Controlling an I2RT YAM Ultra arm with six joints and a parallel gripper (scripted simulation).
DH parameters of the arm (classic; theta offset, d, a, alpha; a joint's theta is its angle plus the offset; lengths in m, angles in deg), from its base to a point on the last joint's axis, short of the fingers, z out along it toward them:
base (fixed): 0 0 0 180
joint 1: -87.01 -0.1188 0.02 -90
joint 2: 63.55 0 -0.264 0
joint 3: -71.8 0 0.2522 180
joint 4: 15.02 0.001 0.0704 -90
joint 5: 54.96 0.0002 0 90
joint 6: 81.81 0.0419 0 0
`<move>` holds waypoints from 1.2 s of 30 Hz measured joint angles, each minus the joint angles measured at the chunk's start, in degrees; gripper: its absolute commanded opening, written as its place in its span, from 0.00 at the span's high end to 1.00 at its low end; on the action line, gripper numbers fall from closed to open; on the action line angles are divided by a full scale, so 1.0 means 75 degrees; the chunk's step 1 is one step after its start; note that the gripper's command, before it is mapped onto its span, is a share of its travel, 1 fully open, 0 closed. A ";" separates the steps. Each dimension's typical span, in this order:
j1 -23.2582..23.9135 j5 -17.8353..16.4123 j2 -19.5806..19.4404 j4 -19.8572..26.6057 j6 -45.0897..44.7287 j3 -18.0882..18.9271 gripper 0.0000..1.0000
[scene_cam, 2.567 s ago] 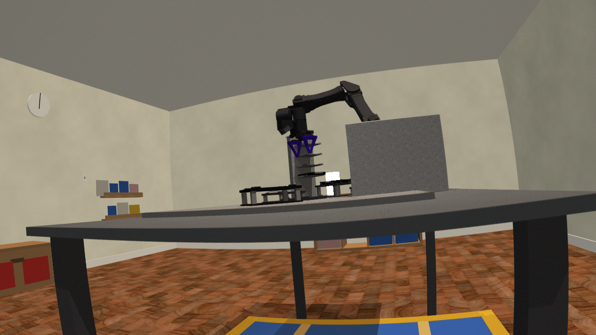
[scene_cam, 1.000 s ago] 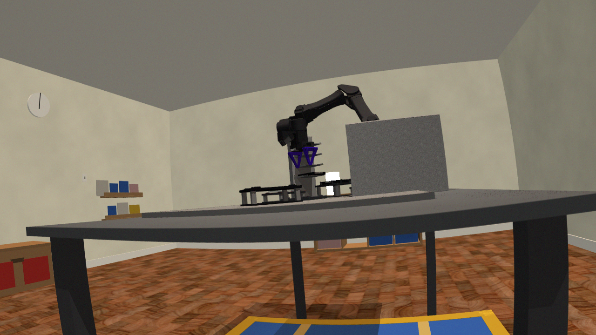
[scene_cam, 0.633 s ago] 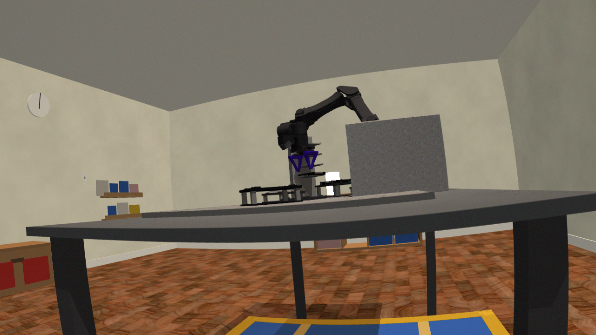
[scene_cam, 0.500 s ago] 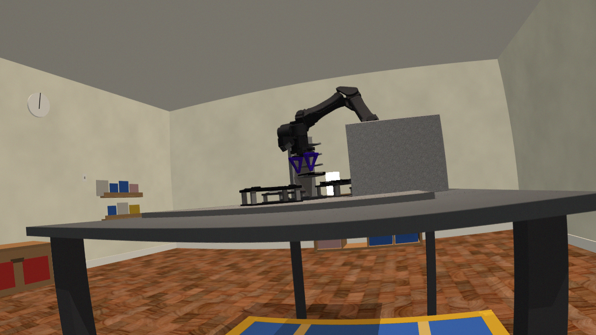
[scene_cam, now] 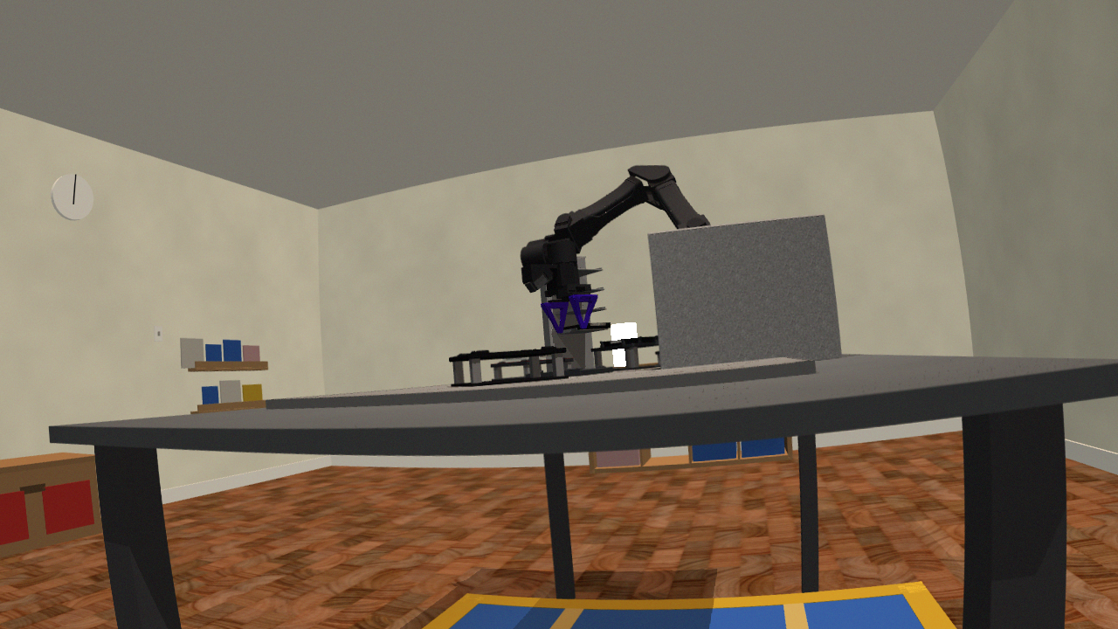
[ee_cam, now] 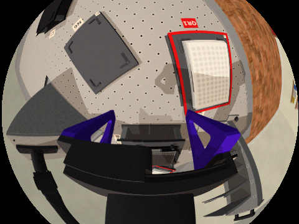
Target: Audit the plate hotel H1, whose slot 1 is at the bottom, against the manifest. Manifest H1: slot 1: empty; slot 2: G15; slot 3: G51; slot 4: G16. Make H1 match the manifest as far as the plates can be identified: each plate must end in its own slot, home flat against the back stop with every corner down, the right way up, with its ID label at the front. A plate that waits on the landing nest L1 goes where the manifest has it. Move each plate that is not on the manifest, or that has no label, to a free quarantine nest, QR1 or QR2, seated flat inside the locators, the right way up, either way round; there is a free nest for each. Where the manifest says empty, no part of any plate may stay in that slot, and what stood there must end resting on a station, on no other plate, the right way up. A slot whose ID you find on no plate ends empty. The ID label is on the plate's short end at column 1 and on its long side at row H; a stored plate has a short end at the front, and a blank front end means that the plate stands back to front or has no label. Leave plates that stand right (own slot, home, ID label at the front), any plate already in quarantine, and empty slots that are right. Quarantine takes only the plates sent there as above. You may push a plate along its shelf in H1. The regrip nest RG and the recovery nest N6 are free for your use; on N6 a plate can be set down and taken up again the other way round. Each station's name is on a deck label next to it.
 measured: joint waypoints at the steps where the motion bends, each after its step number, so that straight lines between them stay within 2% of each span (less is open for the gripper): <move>1: 0.0000 0.0000 0.0000 -0.0035 -0.0015 0.0000 0.00; 36: 0.0000 -0.0006 -0.0003 -0.0102 -0.0067 -0.0003 0.00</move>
